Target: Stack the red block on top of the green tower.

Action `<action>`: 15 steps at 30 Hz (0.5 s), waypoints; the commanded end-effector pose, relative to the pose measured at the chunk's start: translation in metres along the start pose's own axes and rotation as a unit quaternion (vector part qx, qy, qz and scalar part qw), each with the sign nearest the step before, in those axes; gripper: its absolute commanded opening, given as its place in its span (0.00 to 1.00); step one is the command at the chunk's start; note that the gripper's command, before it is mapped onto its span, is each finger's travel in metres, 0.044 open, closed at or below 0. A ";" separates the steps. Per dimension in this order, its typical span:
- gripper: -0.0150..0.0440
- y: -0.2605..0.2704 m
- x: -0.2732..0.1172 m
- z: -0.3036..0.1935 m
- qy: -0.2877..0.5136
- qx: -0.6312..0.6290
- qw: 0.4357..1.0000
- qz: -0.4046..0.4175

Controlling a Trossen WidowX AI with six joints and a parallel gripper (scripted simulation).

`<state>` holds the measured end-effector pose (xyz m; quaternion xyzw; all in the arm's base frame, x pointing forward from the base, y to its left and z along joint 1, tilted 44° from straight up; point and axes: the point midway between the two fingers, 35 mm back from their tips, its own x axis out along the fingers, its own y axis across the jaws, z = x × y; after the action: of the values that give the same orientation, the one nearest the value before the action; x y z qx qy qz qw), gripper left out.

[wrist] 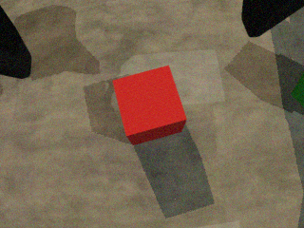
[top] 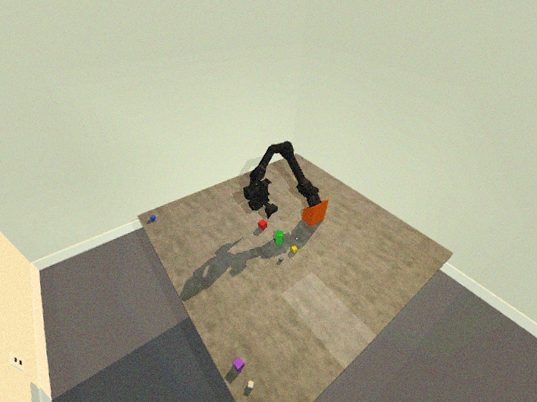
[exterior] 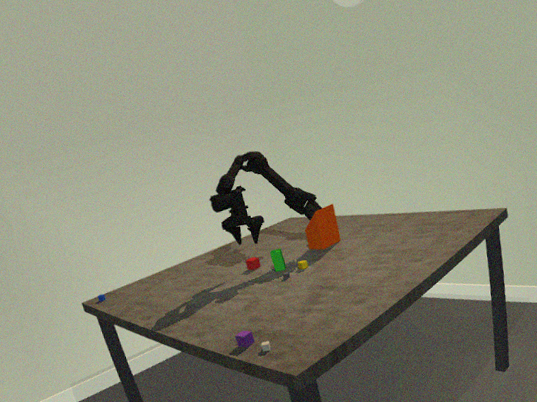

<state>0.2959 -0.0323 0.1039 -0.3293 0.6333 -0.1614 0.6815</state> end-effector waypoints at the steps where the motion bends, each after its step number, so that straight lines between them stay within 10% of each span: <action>1: 1.00 0.004 -0.005 0.002 0.007 -0.061 0.998 -0.022; 15: 1.00 0.003 0.015 0.003 0.007 -0.061 0.998 -0.022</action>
<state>0.2991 -0.0291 0.1013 -0.3790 0.6348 -0.1395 0.6587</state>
